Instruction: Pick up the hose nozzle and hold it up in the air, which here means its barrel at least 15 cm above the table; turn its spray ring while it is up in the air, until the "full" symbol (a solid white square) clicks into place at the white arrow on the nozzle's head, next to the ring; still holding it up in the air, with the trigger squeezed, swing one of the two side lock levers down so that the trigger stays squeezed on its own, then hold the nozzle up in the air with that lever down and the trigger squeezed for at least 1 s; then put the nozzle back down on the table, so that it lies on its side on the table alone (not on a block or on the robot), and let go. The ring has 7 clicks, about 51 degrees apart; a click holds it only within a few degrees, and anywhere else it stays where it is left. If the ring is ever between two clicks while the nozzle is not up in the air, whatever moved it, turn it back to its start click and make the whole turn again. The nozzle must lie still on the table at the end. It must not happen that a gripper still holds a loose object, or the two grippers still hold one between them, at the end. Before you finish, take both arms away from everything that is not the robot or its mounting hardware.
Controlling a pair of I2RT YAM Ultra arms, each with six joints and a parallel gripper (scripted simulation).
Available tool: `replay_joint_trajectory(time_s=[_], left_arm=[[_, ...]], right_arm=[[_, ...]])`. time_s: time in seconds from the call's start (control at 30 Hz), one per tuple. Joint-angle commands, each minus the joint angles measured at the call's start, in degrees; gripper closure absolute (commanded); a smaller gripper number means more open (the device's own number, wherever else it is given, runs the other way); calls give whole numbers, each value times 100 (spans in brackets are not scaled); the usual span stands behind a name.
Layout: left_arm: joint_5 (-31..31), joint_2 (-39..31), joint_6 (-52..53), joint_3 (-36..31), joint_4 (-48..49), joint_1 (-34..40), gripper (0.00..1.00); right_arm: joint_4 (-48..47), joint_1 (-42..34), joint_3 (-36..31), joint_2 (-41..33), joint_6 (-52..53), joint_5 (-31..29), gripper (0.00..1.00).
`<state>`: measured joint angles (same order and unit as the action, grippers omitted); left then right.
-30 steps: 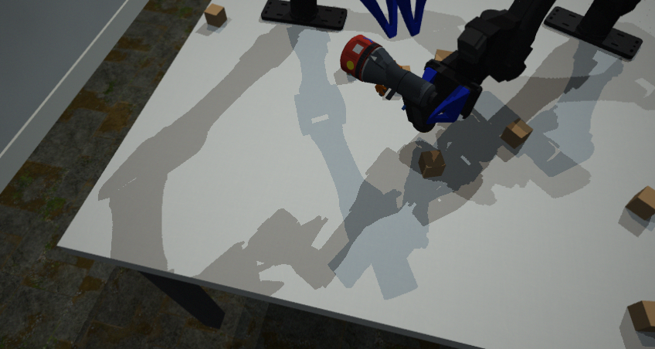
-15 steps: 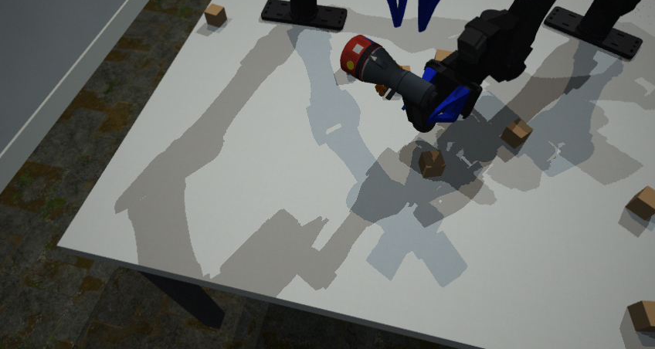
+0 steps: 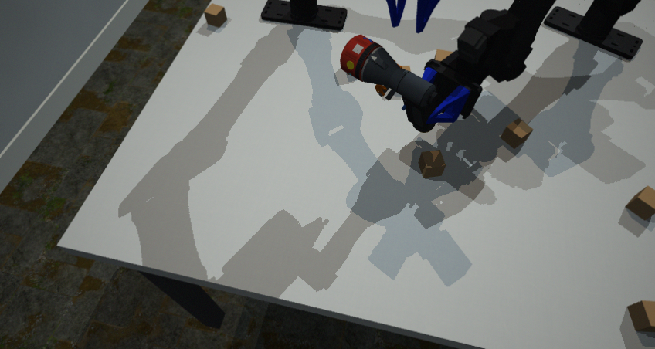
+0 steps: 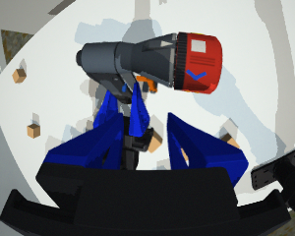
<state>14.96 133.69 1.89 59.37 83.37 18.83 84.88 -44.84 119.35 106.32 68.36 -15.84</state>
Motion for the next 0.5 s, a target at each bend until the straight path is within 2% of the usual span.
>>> replay_joint_trajectory(time_s=[0.0, 0.47], left_arm=[[-21, -196, -54, 220, 501, -44, 64], [-21, -196, -54, 220, 501, -44, 64]], right_arm=[[-240, 79, -197, -160, -75, -38, 63], [-743, 174, -740, -244, -172, -12, 63]])
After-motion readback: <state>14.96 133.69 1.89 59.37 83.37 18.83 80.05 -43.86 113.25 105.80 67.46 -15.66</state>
